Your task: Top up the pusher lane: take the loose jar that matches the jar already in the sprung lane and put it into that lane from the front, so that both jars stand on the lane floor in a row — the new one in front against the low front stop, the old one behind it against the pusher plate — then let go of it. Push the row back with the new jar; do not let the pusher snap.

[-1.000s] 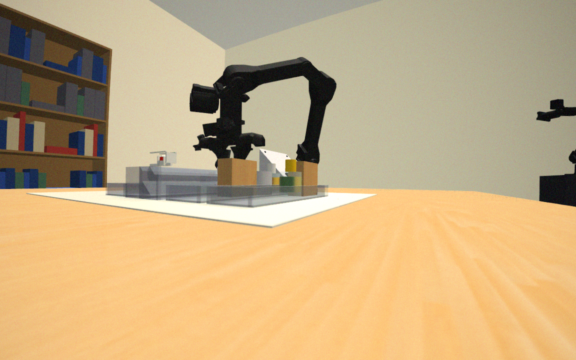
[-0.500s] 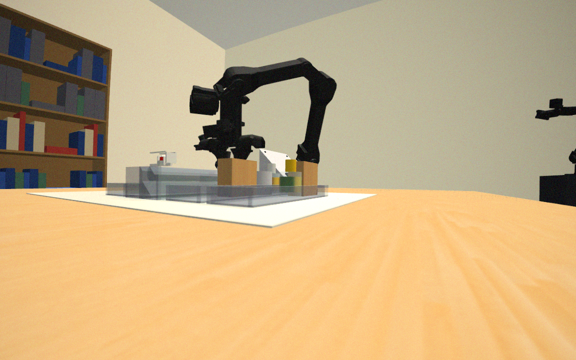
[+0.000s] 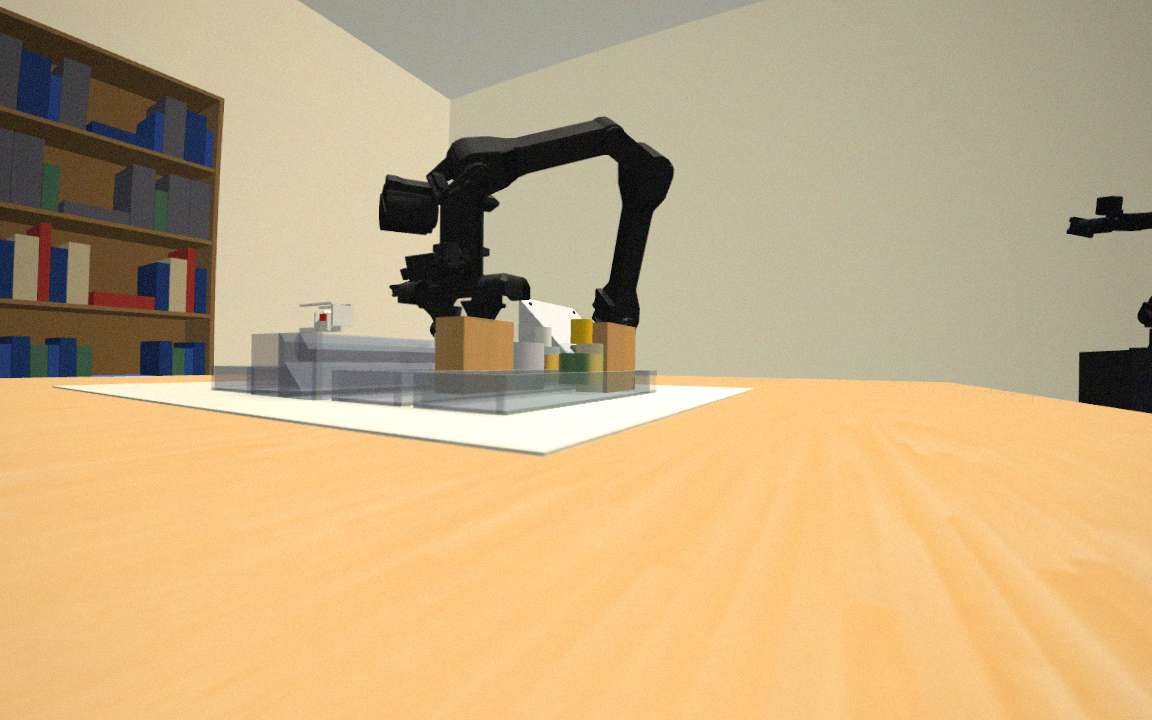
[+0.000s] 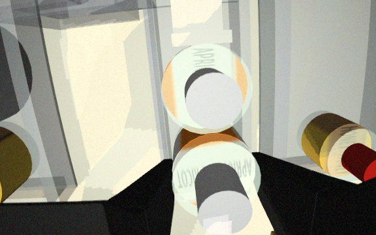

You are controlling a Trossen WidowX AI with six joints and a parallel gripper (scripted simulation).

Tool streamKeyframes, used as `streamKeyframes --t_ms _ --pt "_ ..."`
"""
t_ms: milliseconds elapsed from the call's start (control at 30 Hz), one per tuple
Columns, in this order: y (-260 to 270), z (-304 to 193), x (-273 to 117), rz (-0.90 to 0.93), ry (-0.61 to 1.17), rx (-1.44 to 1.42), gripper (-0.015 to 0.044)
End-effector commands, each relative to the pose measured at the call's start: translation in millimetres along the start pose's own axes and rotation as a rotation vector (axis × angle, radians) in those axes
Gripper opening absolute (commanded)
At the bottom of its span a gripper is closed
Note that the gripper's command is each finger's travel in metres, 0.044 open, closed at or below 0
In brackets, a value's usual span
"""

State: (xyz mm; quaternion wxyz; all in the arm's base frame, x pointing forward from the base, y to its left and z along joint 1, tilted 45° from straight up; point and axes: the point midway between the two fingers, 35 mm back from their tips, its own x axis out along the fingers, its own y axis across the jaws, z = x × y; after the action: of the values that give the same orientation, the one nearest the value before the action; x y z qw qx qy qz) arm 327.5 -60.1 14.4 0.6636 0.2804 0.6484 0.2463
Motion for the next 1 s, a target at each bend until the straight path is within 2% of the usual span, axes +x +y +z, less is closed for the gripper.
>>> streamKeyframes --t_ms 0,967 --pt "2.3 4.9 0.8 0.005 -0.019 -0.011 0.0" --pt "4.3 3.1 9.5 0.006 -0.019 -0.011 0.0"
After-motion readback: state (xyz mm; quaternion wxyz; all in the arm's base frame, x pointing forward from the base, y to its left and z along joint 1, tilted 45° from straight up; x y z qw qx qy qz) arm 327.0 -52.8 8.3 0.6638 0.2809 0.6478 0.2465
